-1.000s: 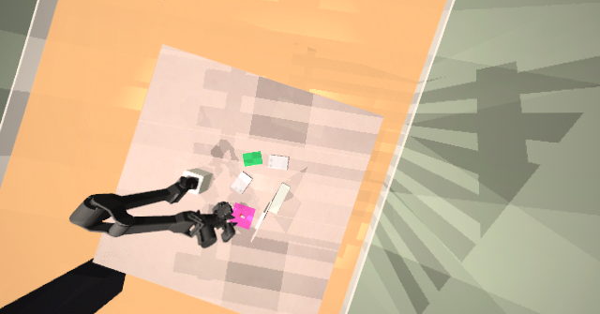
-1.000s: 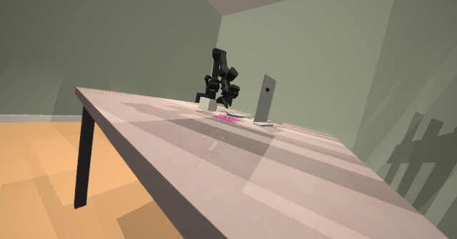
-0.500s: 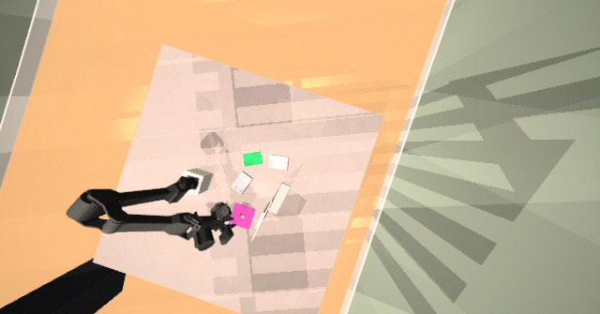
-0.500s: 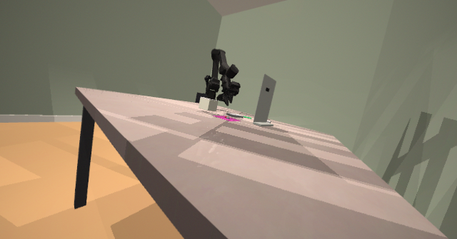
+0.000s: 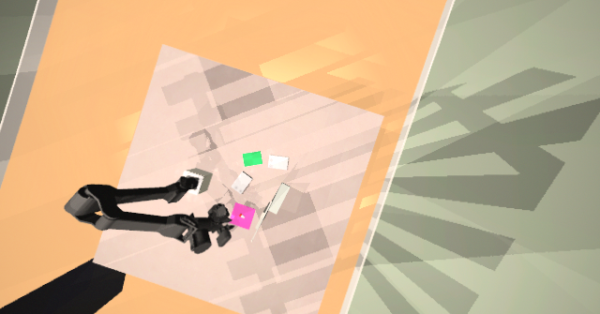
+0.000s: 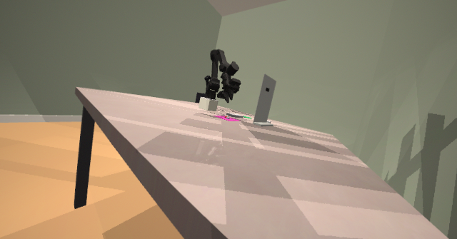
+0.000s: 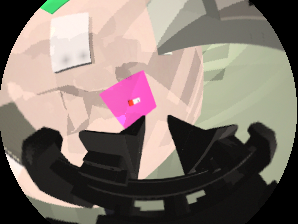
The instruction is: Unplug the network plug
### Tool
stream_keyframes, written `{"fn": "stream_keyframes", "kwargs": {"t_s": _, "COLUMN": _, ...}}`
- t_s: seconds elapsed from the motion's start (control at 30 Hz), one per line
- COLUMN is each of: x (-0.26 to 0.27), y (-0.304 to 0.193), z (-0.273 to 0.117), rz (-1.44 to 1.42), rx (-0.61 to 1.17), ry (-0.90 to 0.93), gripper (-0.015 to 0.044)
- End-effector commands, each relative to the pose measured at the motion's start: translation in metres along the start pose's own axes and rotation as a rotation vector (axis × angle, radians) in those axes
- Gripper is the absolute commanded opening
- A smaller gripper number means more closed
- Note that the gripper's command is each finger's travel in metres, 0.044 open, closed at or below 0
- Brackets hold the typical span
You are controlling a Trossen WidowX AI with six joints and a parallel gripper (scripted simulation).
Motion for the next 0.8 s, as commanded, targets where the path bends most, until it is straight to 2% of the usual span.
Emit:
{"fn": "stream_keyframes", "kwargs": {"t_s": 0.0, "x": -0.005, "y": -0.001, "z": -0.007, "rz": 0.006, "rx": 0.002, "ry": -0.010, "gripper": 0.0156}}
{"fn": "stream_keyframes", "kwargs": {"t_s": 0.5, "x": -0.007, "y": -0.001, "z": -0.018, "rz": 0.000, "rx": -0.001, "ry": 0.000, "gripper": 0.0156}}
{"fn": "stream_keyframes", "kwargs": {"t_s": 0.77, "x": -0.025, "y": -0.002, "z": -0.036, "rz": 0.002, "rx": 0.000, "ry": -0.003, "gripper": 0.0156}}
Point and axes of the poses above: the point midway between the two fingers, 35 mm back from their tips, its own z axis out along the fingers, its own x axis across the jaws, y = z × x, the point moved 9 cm from there along -z, back along the fingers, and after that the axes turned 5 degrees about -z, right-handed, at the moved point
